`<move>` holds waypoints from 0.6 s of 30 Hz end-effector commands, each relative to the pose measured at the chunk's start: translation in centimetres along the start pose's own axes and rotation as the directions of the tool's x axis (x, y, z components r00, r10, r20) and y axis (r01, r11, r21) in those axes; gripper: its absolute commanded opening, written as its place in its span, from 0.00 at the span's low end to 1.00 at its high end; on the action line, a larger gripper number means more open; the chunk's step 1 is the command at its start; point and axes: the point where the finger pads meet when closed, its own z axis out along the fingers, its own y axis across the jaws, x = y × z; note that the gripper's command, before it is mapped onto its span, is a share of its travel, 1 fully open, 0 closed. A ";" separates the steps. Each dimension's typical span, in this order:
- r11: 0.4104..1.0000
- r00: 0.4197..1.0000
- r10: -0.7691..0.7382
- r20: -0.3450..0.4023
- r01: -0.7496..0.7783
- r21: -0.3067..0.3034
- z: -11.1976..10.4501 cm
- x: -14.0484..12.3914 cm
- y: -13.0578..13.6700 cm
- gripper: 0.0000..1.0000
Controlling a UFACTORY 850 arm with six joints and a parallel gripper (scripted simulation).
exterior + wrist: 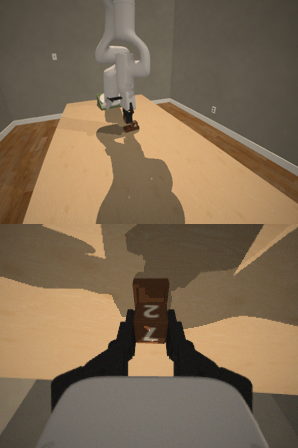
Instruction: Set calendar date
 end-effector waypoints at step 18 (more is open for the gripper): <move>1.000 1.000 0.000 0.001 0.000 0.002 0.6 0.0 -0.1 0.29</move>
